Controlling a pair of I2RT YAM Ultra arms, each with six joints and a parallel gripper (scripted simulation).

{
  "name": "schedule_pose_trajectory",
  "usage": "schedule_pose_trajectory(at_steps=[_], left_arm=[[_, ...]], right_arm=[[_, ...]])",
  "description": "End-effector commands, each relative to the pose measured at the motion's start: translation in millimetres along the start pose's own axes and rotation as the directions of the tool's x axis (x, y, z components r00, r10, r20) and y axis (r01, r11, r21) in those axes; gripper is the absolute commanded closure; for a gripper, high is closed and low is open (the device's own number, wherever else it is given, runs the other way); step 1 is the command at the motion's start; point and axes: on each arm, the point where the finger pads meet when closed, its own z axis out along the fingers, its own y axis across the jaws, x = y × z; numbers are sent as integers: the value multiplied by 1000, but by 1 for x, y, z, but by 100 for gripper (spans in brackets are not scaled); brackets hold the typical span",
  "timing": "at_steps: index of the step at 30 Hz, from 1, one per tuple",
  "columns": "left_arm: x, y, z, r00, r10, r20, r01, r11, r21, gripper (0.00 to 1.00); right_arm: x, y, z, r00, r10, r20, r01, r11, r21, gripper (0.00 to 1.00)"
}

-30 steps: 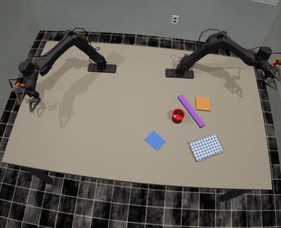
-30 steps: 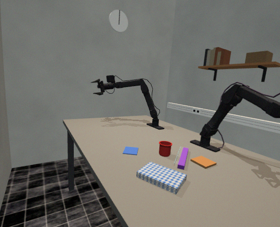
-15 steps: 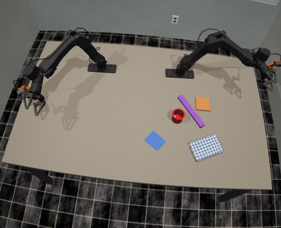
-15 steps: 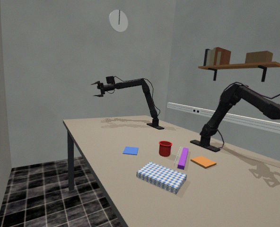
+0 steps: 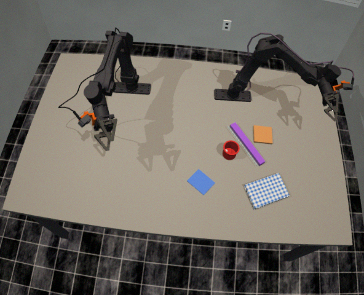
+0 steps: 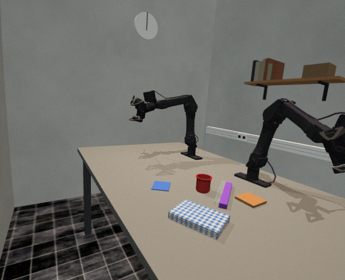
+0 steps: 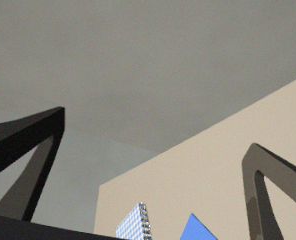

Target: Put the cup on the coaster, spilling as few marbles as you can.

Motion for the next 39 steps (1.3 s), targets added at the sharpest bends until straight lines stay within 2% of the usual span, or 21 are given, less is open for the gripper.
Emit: schedule_pose_trajectory(at_steps=[1, 7, 9, 14, 20, 24, 26, 27, 32, 39], left_arm=[[24, -12, -2, 991, 113, -72, -116, 992, -40, 0], [67, -12, -5, 970, 184, -159, -197, 978, -73, 0], [67, -12, -5, 970, 184, -159, -197, 978, -73, 0], [120, -11, -9, 923, 269, -273, -307, 946, -107, 0], [192, -12, -14, 833, 361, -420, -451, 882, -137, 0], [243, -9, -17, 759, 392, -519, -537, 829, -158, 0], [243, -9, -17, 759, 392, -519, -537, 829, -158, 0], [249, -11, -17, 747, 401, -530, -556, 814, -168, 0], [306, -7, -22, 665, 408, -626, -640, 743, -195, 0], [378, -16, -20, 521, 436, -734, -730, 673, -119, 0]], right_arm=[[49, 22, -8, 978, -210, -5, 210, 978, -4, 0], [148, 37, -25, 893, -436, -107, 431, 900, -67, 0], [148, 37, -25, 893, -436, -107, 431, 900, -67, 0], [230, 42, -57, 754, -637, -161, 614, 770, -171, 0], [304, 33, -101, 583, -789, -194, 731, 614, -298, 0], [334, 25, -126, 482, -857, -181, 775, 514, -367, 0], [334, 25, -126, 482, -857, -181, 775, 514, -367, 0], [339, 25, -130, 462, -870, -173, 784, 491, -380, 0], [369, 13, -159, 351, -925, -146, 806, 377, -456, 0], [389, 4, -180, 290, -948, -129, 798, 314, -514, 0]])
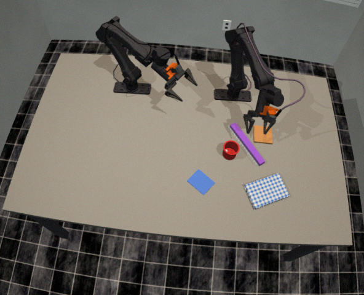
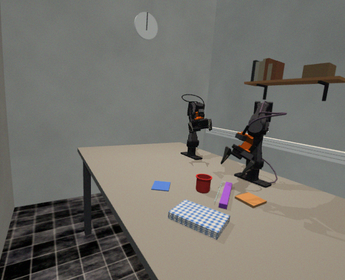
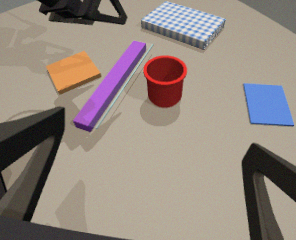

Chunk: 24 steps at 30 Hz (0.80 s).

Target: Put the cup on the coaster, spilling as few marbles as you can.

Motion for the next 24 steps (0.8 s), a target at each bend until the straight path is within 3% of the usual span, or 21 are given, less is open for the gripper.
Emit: schedule_pose_trajectory(at_steps=[1, 5, 13, 24], left_arm=[[18, -10, 12, 998, 10, -59, -17, 994, -111, 0], [20, -32, 20, 995, 62, -80, -70, 992, -104, 0], [51, -79, 42, 966, 177, -190, -195, 977, -83, 0], [52, -93, 46, 958, 213, -193, -227, 972, -53, 0]], right_arm=[[-3, 5, -8, 998, -48, 29, 48, 999, 3, 0], [-4, 9, -10, 998, -51, 33, 51, 999, -5, 0], [0, 9, -10, 998, -50, 26, 50, 999, -8, 0], [0, 10, -10, 998, -50, 26, 50, 999, -11, 0]])
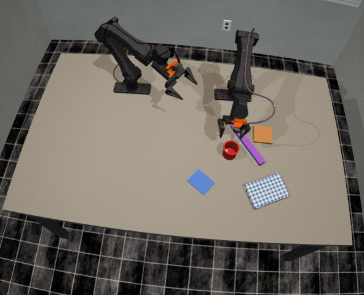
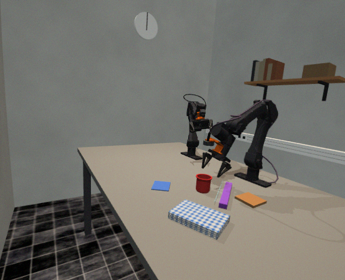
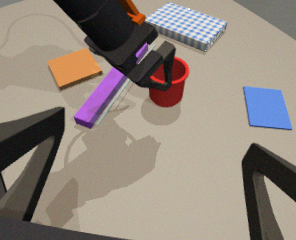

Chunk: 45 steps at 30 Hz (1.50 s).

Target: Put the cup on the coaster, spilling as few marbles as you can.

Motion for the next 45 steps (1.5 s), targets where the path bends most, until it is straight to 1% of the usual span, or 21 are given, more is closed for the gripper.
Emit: schedule_pose_trajectory(at_steps=[1, 7, 8, 12, 14, 15, 20, 24, 29, 31, 36, 39, 42, 45], left_arm=[[-16, -2, -8, 999, -10, 46, 11, 1000, -6, 0], [-16, -2, -8, 999, -10, 46, 11, 1000, -6, 0], [-12, 1, -8, 999, -14, 30, 15, 1000, -19, 0], [-10, -8, -6, 998, 56, -22, -56, 998, -6, 0], [-10, -8, -6, 998, 56, -22, -56, 998, -6, 0], [-13, -12, -7, 996, 78, -35, -79, 997, -1, 0], [-21, -14, -7, 972, 165, -168, -174, 984, -36, 0], [-32, -7, -5, 944, 192, -268, -214, 975, -55, 0], [-40, -2, 1, 900, 219, -377, -258, 964, -56, 0], [-40, -2, 1, 900, 219, -377, -258, 964, -56, 0], [-44, 0, 7, 867, 227, -445, -272, 961, -40, 0], [-44, 1, 10, 856, 225, -465, -272, 962, -36, 0], [-49, 1, 15, 860, 225, -457, -271, 962, -37, 0], [-51, -1, 13, 864, 229, -448, -274, 961, -37, 0]], right_arm=[[-3, 3, -5, 1000, -9, 20, 9, 1000, -6, 0], [-6, 2, -4, 1000, -2, 22, 2, 1000, -7, 0], [-6, 2, -4, 1000, -2, 22, 2, 1000, -7, 0], [-6, 2, -4, 1000, -2, 22, 2, 1000, -7, 0], [-6, 2, -4, 1000, -2, 22, 2, 1000, -7, 0], [-6, 2, -4, 1000, -2, 22, 2, 1000, -7, 0], [-6, 2, -4, 1000, -2, 22, 2, 1000, -7, 0], [-6, 2, -4, 1000, -2, 22, 2, 1000, -7, 0], [-6, 2, -4, 1000, -2, 22, 2, 1000, -7, 0], [-6, 2, -4, 1000, -2, 22, 2, 1000, -7, 0], [-6, 2, -4, 1000, -2, 22, 2, 1000, -7, 0], [-6, 2, -4, 1000, -2, 22, 2, 1000, -7, 0], [-6, 2, -4, 1000, -2, 22, 2, 1000, -7, 0], [-6, 2, -4, 1000, -2, 22, 2, 1000, -7, 0]])
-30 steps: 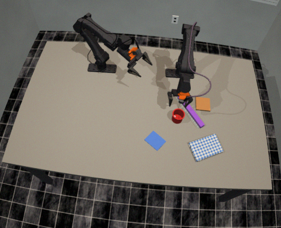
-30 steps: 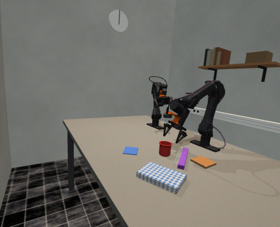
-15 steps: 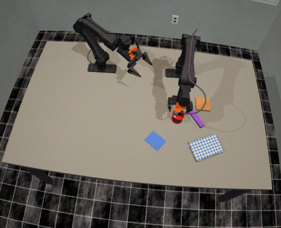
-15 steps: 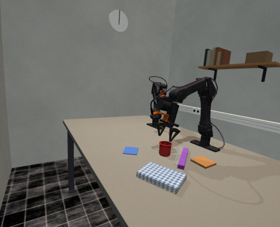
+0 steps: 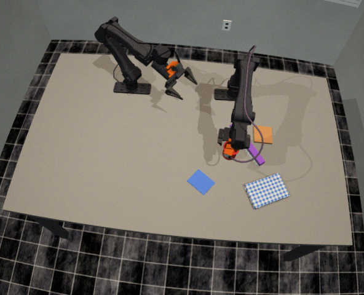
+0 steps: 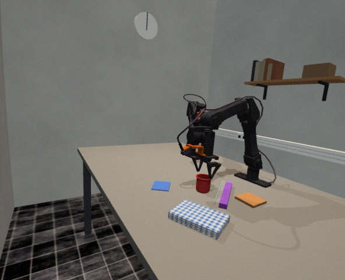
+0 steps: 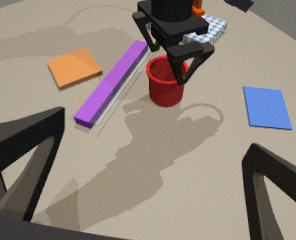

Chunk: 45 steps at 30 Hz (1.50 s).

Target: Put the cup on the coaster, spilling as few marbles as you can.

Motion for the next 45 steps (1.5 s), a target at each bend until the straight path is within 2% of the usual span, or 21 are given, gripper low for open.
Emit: schedule_pose_trajectory(at_steps=[1, 13, 23, 24, 26, 27, 29, 30, 32, 33, 37, 38, 43, 45], left_arm=[[-3, 5, -13, 1000, 9, 17, -8, 1000, -7, 0], [-4, 5, 11, 1000, 11, 11, -11, 1000, -7, 0], [-4, 5, 20, 1000, 11, 19, -11, 1000, -8, 0], [-4, 5, 20, 1000, 11, 19, -11, 1000, -8, 7], [-4, 5, 20, 1000, 11, 19, -11, 1000, -8, 7], [-4, 5, 20, 1000, 11, 19, -11, 1000, -8, 11], [-5, 5, 20, 1000, 11, 20, -11, 1000, -8, 11], [-5, 5, 20, 1000, 11, 20, -11, 1000, -8, 16], [-4, 3, 17, 1000, 8, 30, -7, 1000, -8, 16], [-4, 3, 17, 1000, 8, 30, -7, 1000, -8, 20], [-4, 3, 17, 1000, 8, 30, -7, 1000, -8, 20], [-4, 3, 17, 1000, 8, 27, -7, 1000, -8, 24], [-3, 2, 17, 1000, 10, 30, -10, 1000, -8, 28], [-2, 2, 17, 1000, 10, 26, -10, 1000, -8, 51]], right_arm=[[-6, 2, -4, 1000, -2, 22, 2, 1000, -7, 0], [-6, 2, -4, 1000, -2, 22, 2, 1000, -7, 0], [-6, 2, -4, 1000, -2, 22, 2, 1000, -7, 0], [-6, 2, -4, 1000, -2, 22, 2, 1000, -7, 0], [-6, 2, -4, 1000, -2, 22, 2, 1000, -7, 0], [-6, 2, -4, 1000, -2, 22, 2, 1000, -7, 0], [-6, 2, -4, 1000, -2, 22, 2, 1000, -7, 0], [-6, 2, -4, 1000, -2, 22, 2, 1000, -7, 0], [-6, 2, -4, 1000, -2, 22, 2, 1000, -7, 0], [-6, 2, -4, 1000, -2, 22, 2, 1000, -7, 0], [-6, 2, -4, 1000, -2, 22, 2, 1000, -7, 0], [-6, 2, -4, 1000, -2, 22, 2, 1000, -7, 0], [-6, 2, -4, 1000, -2, 22, 2, 1000, -7, 0], [-6, 2, -4, 1000, -2, 22, 2, 1000, -7, 0]])
